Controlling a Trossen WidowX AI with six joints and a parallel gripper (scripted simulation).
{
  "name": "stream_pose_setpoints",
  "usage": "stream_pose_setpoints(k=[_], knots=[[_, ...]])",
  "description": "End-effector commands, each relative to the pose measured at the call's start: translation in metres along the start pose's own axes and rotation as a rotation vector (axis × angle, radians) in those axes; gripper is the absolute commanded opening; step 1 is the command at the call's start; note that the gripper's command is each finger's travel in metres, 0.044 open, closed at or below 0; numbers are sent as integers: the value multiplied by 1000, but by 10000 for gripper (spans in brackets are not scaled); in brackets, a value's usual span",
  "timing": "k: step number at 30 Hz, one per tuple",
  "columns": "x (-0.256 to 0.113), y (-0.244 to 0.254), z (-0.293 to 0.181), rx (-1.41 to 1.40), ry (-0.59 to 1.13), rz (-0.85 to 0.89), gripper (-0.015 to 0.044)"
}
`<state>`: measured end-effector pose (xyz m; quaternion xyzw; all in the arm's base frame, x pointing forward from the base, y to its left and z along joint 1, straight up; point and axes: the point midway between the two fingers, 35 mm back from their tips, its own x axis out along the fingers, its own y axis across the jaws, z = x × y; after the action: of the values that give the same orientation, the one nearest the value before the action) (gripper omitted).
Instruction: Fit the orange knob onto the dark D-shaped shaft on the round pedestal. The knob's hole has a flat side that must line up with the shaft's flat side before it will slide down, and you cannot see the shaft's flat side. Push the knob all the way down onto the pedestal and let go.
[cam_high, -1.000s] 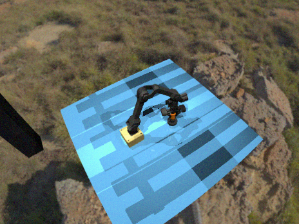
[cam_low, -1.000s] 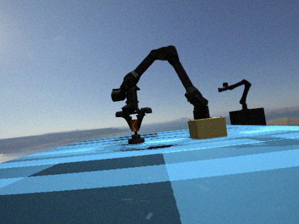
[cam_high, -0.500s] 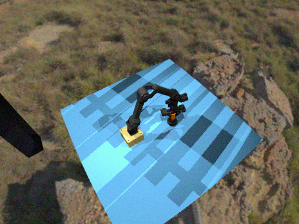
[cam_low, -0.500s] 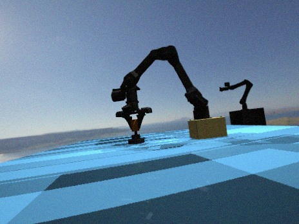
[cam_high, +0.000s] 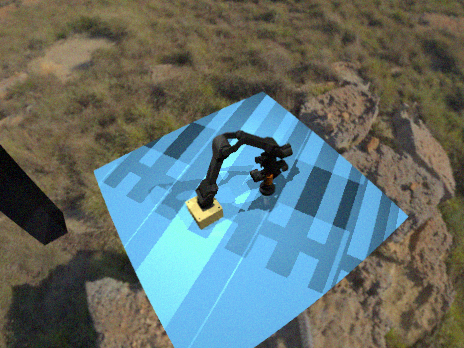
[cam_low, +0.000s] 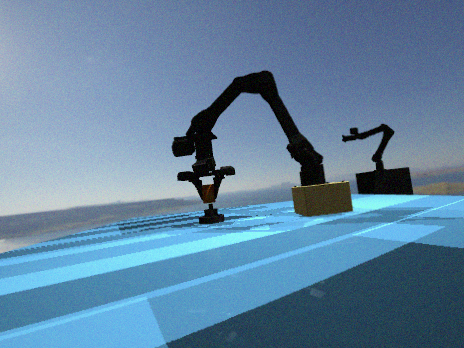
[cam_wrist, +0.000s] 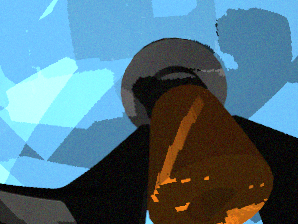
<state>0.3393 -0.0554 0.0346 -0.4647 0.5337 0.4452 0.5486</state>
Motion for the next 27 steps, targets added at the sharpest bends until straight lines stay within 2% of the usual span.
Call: stream_pose_setpoints(k=[1, 27], knots=[[1, 0, 0, -11, -4, 0, 0], [5, 2, 0, -11, -4, 0, 0]])
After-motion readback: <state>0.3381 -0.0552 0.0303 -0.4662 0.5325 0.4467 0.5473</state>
